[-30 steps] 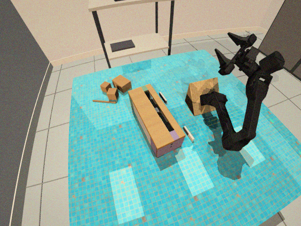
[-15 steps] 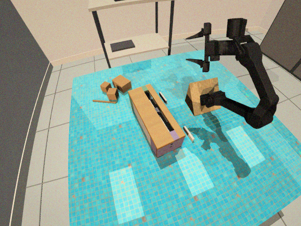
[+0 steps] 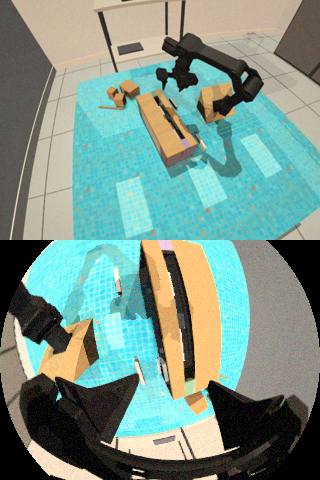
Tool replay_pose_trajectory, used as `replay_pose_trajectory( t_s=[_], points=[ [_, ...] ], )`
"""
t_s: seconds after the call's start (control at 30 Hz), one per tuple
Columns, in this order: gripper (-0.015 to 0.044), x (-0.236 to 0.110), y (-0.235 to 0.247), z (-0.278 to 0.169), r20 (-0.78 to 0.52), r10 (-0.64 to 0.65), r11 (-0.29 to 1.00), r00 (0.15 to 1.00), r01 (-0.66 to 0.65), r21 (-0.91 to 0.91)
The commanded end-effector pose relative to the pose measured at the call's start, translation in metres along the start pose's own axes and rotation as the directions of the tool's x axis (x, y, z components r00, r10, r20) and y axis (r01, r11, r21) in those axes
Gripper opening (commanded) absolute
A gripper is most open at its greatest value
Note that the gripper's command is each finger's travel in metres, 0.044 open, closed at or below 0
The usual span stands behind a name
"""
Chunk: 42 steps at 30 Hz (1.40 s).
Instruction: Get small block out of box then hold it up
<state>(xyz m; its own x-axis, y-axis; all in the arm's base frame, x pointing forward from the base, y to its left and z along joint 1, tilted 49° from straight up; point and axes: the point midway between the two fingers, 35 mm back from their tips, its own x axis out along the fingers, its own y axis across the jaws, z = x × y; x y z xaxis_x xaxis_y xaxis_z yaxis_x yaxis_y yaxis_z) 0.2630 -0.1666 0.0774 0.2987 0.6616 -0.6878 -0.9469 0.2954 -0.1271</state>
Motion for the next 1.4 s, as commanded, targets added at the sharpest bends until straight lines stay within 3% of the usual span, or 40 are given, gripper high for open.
replay_pose_trajectory(
  t_s=[0.0, 0.1, 1.37],
  points=[
    [0.0400, 0.038, 0.000, 0.011, 0.083, 0.221, 0.957, 0.972, -0.200, -0.208],
    [0.0400, 0.052, 0.002, 0.016, 0.117, 0.306, 0.920, 0.945, -0.262, -0.291],
    [0.0400, 0.100, 0.017, 0.023, 0.132, 0.317, 0.921, 0.939, -0.272, -0.279]
  ],
)
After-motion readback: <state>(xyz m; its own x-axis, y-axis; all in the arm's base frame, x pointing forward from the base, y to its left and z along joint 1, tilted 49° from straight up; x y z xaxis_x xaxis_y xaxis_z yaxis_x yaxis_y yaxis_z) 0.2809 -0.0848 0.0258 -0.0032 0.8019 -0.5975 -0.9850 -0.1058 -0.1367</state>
